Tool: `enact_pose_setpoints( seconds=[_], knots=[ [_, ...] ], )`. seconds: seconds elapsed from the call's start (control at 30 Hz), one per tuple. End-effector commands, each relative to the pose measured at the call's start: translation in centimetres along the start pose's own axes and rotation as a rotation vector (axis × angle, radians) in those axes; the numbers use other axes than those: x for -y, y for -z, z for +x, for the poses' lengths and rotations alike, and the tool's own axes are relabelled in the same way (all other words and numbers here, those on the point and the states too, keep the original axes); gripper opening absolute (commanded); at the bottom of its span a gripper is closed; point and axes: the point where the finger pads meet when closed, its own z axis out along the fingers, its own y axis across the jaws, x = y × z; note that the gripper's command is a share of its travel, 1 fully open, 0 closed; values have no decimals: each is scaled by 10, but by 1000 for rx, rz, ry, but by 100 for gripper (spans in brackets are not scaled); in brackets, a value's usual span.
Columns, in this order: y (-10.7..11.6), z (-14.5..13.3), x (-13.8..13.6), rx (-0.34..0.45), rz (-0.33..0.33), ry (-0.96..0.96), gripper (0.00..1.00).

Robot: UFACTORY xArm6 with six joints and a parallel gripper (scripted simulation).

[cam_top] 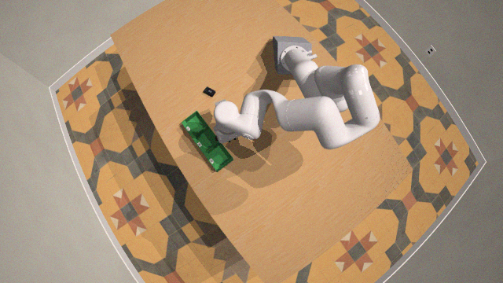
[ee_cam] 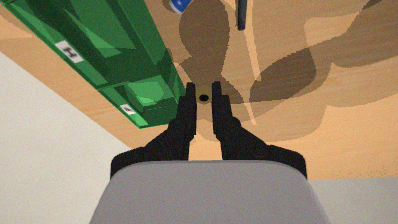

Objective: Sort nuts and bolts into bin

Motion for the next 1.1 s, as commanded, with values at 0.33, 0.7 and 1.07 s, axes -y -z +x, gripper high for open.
enact_pose_setpoints(
  seconds=[0.33,0.7,1.07],
  knots=[
    [1,-36,63,0,2,231,0],
    [1,-41,73,0,2,231,0],
    [1,-39,69,0,2,231,0]
  ],
)
